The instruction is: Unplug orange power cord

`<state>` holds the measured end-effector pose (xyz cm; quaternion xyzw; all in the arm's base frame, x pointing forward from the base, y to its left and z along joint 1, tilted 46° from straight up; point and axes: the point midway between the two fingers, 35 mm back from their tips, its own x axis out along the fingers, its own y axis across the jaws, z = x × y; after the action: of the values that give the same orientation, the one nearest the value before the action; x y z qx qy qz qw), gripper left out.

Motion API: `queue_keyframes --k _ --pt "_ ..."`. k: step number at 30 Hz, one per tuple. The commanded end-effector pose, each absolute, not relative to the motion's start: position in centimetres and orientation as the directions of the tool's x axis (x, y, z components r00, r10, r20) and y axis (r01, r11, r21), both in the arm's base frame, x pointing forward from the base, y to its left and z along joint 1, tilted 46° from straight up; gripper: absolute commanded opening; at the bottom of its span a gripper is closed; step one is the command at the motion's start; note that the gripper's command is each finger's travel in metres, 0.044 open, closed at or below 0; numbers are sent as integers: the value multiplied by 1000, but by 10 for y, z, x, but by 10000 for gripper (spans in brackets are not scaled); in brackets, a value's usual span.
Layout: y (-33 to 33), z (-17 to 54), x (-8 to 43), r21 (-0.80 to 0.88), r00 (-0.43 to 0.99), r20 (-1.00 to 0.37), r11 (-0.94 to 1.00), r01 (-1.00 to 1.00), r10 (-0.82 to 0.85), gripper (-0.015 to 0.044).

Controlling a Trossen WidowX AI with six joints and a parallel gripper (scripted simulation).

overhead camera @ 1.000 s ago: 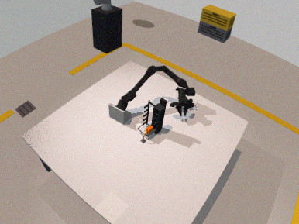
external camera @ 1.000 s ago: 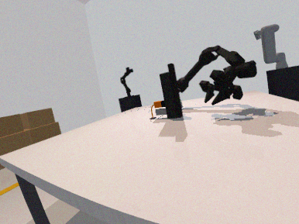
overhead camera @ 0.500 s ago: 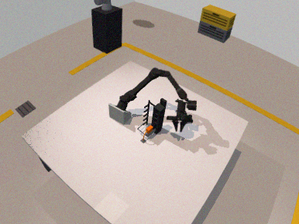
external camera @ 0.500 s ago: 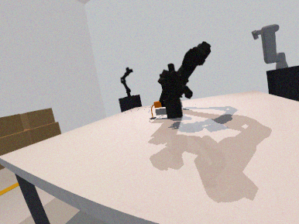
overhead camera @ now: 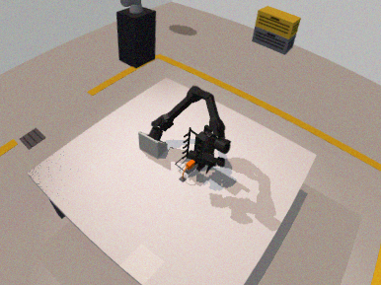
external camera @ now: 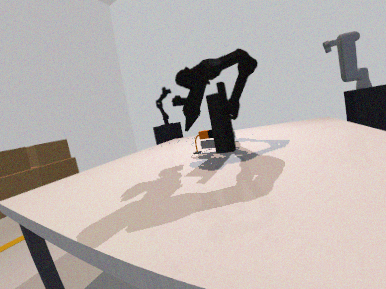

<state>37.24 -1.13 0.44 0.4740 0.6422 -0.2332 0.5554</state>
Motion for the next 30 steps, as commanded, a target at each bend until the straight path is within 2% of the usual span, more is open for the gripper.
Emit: queue_keyframes --k 1,5,8,30 --pt "-26 -14 334 123 -28 -875 278 953 484 160" --pt "-33 -27 289 -39 -100 -759 108 993 644 160" --pt "-34 -29 274 -102 -107 -706 49 994 700 160" --pt "-25 -19 276 -102 -107 -706 48 994 700 160"
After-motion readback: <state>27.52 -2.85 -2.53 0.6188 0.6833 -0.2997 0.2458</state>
